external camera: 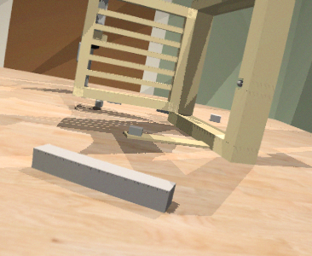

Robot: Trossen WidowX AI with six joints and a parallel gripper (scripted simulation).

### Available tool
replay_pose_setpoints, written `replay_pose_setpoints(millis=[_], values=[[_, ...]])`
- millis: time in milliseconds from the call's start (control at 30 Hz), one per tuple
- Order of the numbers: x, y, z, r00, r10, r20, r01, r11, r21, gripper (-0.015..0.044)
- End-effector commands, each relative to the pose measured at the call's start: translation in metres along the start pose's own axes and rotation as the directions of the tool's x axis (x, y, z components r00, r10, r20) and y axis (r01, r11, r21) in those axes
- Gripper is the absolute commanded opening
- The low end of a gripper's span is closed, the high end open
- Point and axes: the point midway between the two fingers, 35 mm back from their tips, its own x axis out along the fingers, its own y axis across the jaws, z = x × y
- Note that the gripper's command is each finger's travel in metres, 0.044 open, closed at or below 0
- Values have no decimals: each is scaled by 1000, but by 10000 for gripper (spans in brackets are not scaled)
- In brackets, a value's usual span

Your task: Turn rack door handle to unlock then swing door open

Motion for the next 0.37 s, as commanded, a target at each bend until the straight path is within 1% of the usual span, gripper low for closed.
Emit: replay_pose_setpoints(millis=[0, 333], values=[[-8, 2, 1, 1000, 8, 1, -8, 1000, 6, 291], [-22, 2, 1, 1000, 9, 1, -9, 1000, 5, 291]])
